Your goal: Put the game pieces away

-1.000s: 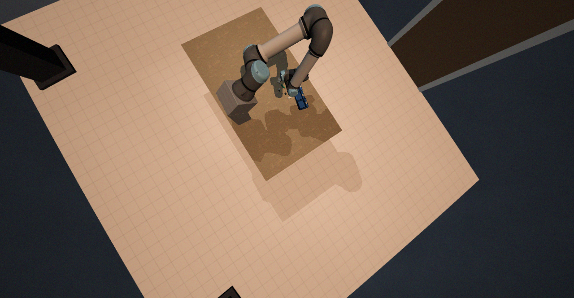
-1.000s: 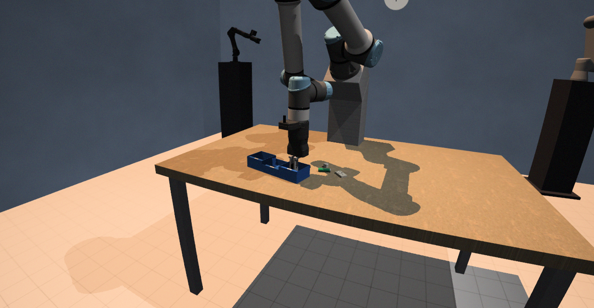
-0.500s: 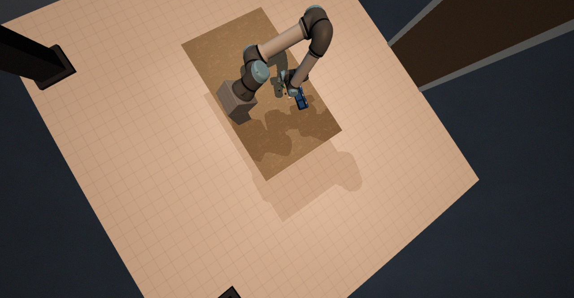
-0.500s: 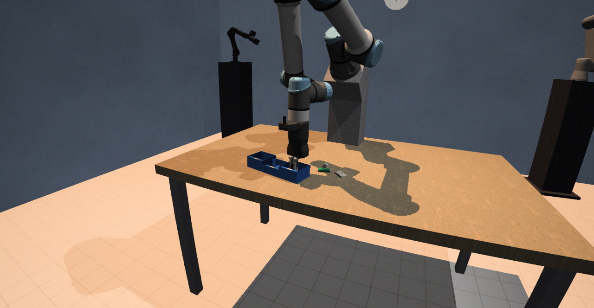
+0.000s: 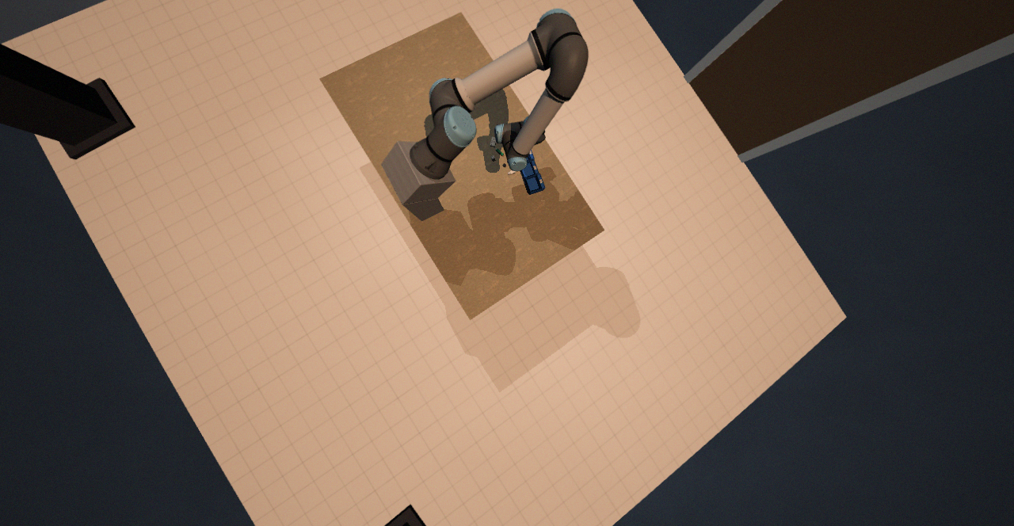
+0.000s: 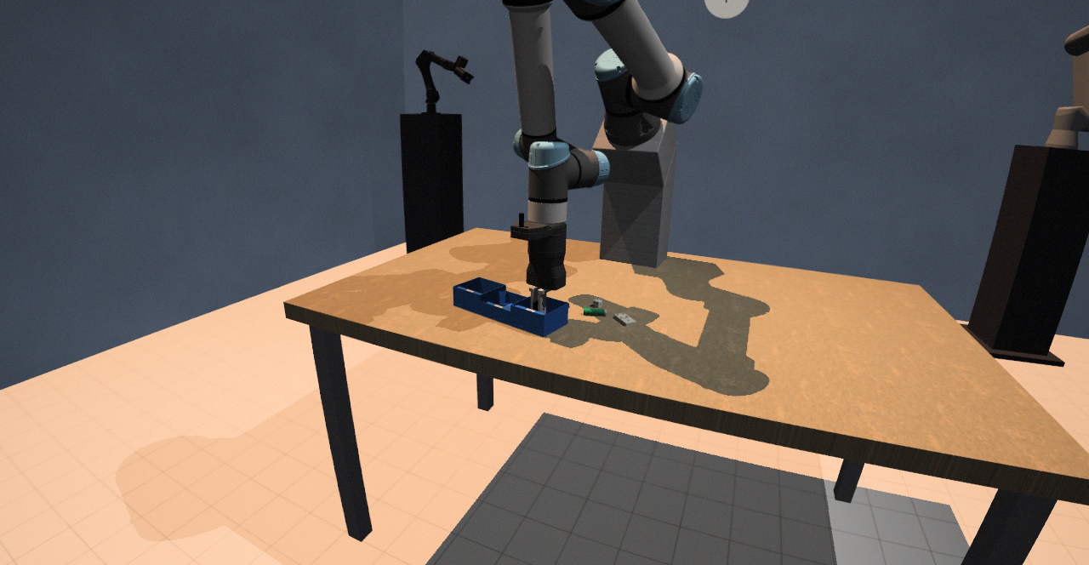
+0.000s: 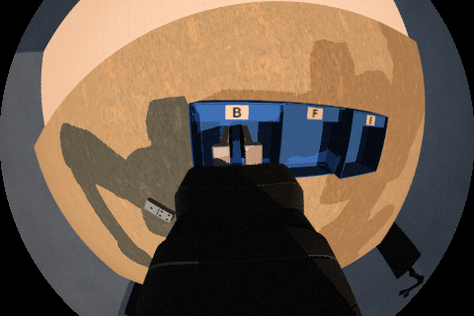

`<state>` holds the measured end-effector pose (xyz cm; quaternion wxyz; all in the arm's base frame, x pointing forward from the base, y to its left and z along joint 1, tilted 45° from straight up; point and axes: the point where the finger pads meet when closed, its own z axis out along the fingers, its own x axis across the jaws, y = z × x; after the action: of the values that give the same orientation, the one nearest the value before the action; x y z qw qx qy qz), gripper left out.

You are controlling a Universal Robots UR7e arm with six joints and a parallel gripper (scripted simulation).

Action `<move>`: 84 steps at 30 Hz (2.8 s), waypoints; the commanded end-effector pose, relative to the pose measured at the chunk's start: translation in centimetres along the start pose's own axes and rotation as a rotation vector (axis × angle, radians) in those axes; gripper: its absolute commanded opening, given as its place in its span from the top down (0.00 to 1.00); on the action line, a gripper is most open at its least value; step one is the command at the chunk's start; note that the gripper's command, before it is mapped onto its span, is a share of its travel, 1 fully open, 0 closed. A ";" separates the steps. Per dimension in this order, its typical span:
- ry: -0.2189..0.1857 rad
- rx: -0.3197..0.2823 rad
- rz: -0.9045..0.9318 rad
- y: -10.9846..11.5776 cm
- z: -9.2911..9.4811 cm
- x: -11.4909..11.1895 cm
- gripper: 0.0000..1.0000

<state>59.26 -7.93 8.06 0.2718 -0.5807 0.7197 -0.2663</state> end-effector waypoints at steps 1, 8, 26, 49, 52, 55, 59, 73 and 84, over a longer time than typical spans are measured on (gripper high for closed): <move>0.000 0.001 0.000 0.0 0.0 0.0 0.69; 0.000 0.001 0.000 0.0 0.0 0.0 0.69; 0.000 0.001 0.000 0.0 -1.2 0.0 0.69; 0.000 0.001 0.000 0.0 -5.8 0.0 0.69; 0.000 0.001 0.000 0.0 -6.0 0.0 0.69; 0.000 0.001 0.000 0.0 -6.0 0.0 0.69; 0.000 0.001 0.000 0.0 -6.8 0.0 0.69; 0.000 0.001 0.000 0.0 -16.8 0.0 0.69; 0.000 0.001 -0.001 0.0 -18.6 0.0 0.69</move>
<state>46.80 -6.62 20.84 0.2730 -0.5765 0.7191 -0.2757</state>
